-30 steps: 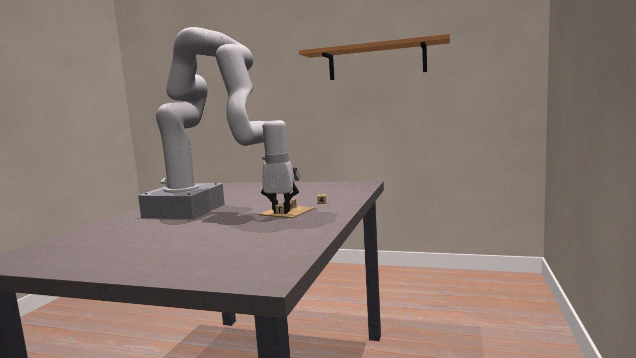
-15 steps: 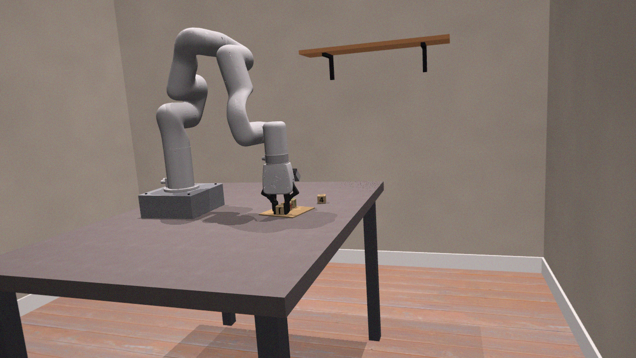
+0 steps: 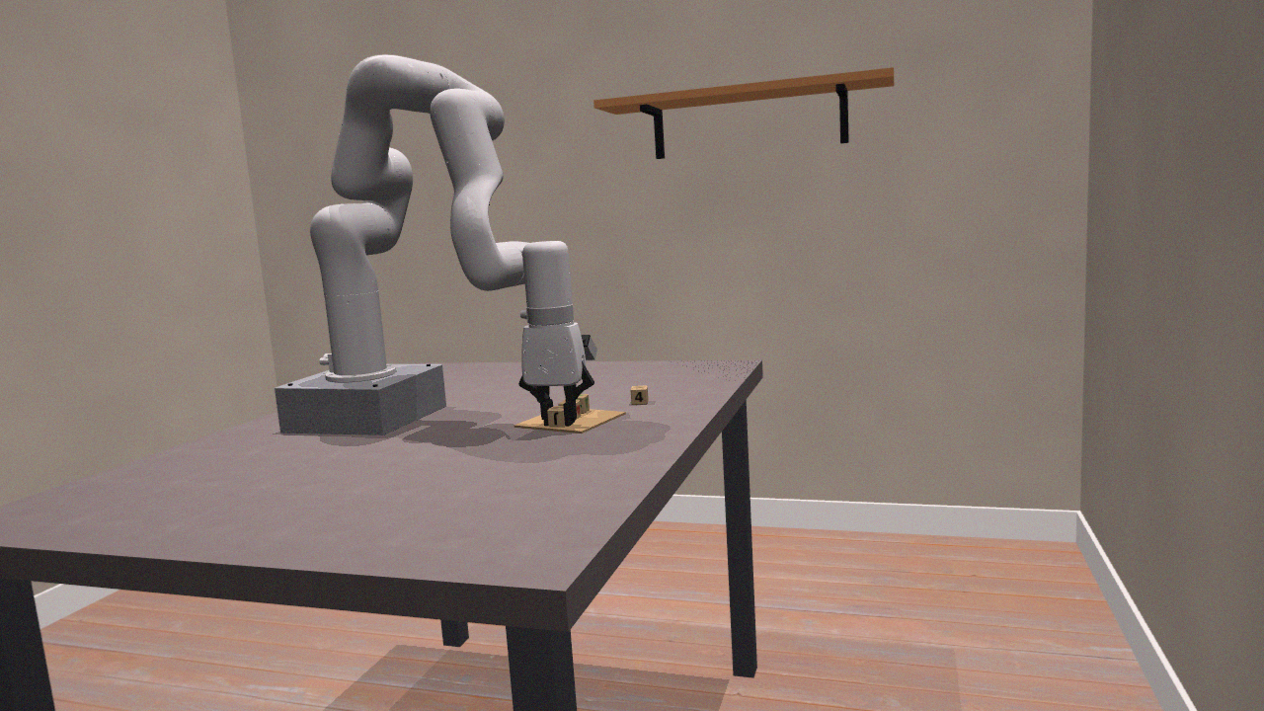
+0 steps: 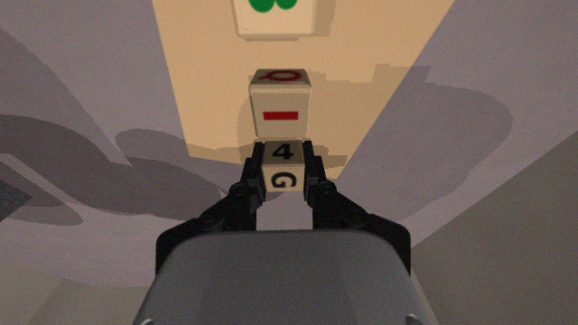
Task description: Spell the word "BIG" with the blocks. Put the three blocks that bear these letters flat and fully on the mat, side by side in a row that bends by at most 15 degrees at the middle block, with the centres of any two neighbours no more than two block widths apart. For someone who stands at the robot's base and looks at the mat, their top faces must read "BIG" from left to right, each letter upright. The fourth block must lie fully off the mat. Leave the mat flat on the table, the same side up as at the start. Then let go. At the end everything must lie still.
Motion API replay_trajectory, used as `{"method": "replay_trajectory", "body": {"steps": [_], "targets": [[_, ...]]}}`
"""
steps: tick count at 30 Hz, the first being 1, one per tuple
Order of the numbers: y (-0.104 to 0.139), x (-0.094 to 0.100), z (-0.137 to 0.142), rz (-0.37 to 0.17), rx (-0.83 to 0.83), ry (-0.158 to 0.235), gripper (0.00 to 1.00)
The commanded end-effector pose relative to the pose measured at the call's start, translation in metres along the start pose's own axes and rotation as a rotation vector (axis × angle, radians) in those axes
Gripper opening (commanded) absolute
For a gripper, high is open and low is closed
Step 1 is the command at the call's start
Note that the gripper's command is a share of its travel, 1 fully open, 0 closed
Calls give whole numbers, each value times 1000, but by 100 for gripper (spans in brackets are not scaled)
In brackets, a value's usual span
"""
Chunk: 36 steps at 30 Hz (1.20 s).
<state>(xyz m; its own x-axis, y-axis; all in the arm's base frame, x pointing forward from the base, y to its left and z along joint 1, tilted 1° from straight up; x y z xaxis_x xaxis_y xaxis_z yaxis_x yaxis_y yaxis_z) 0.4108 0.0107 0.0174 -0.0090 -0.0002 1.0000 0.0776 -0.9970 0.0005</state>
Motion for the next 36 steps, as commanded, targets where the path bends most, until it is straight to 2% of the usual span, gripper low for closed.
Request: {"method": "replay_trajectory", "body": {"steps": [1,18,19,21,22,24,25,27,28,30,31,36], "targets": [[0,1,1,0,0,3,27],[0,1,1,0,0,3,27],[0,1,1,0,0,3,31],[0,1,1,0,0,3,31],[0,1,1,0,0,3,35],[0,1,1,0,0,3,35],[0,1,1,0,0,3,39],[0,1,1,0,0,3,39],[0,1,1,0,0,3,43],[0,1,1,0,0,3,43],[0,1,1,0,0,3,47],[0,1,1,0,0,3,47]]}}
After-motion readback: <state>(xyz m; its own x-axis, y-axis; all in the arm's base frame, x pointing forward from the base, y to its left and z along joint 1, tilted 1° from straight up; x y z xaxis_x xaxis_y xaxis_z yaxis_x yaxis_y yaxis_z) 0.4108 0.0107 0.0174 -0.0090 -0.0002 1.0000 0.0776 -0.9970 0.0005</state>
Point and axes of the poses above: the point where the finger pads meet when closed, its own x axis back along the fingers, its own z axis across the jaws, y = z × x, the point moved 7 cm from there along x, back along the fingers, and after that the axes turned 4 degrees about -x, right-handed, at the moved point
